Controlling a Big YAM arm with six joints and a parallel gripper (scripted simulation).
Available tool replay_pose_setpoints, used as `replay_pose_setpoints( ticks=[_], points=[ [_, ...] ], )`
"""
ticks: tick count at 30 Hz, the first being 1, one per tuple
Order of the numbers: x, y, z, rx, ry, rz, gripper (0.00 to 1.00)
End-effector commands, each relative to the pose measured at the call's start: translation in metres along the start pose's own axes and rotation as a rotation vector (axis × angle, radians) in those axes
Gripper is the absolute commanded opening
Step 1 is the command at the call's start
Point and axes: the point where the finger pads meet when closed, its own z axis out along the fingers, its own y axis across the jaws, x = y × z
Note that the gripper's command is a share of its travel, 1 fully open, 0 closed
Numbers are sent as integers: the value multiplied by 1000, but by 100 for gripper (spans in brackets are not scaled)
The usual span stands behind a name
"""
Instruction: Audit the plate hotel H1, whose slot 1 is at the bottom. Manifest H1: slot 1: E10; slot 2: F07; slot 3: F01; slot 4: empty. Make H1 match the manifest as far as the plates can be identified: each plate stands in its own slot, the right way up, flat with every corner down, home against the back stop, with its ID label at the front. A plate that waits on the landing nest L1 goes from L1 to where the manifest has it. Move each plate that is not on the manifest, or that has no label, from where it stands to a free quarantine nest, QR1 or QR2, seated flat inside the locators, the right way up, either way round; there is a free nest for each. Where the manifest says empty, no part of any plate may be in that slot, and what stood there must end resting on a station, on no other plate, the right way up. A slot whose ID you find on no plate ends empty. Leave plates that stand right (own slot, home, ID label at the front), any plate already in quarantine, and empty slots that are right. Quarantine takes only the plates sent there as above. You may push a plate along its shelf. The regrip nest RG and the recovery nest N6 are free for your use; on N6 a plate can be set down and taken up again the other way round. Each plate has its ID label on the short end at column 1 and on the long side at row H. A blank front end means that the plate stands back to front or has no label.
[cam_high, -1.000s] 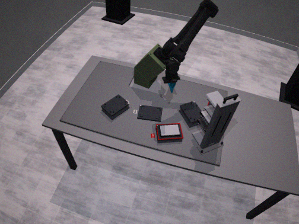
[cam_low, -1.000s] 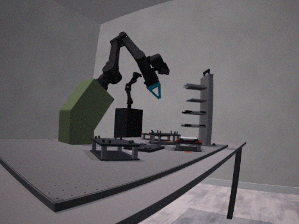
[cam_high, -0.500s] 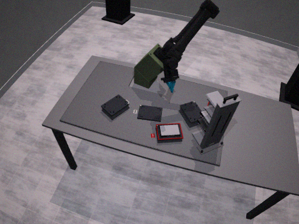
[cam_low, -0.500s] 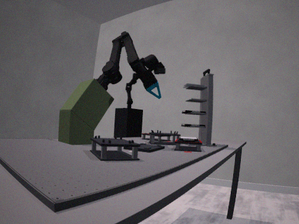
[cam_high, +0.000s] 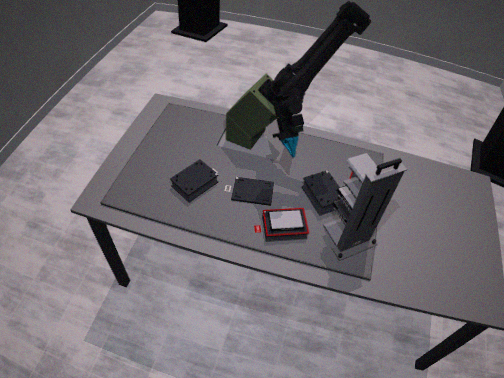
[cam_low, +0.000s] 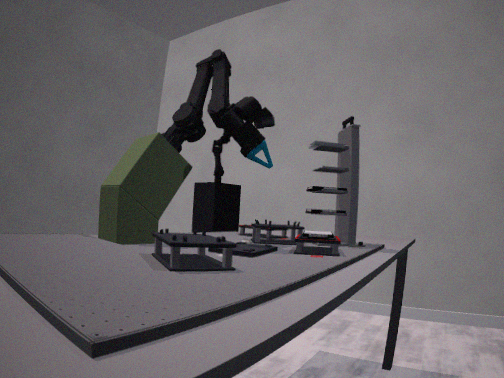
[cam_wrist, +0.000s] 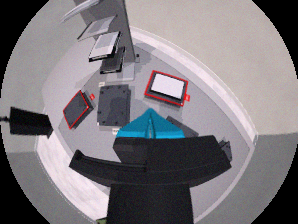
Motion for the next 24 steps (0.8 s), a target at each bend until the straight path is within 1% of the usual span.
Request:
replay_pose_setpoints(
  ticks=[1,8,12,14,19,24],
  points=[
    [-8,13,1,-13,-16,6,0],
    [-17,35,7,-14,-21,2,0],
    [-29,48,11,-17,-34,-5,0],
    [-29,48,11,-17,-34,-5,0],
    [-27,65,12,-16,-30,0,0],
    [-42,84,15,-22,-49,-7,0]
  ],
)
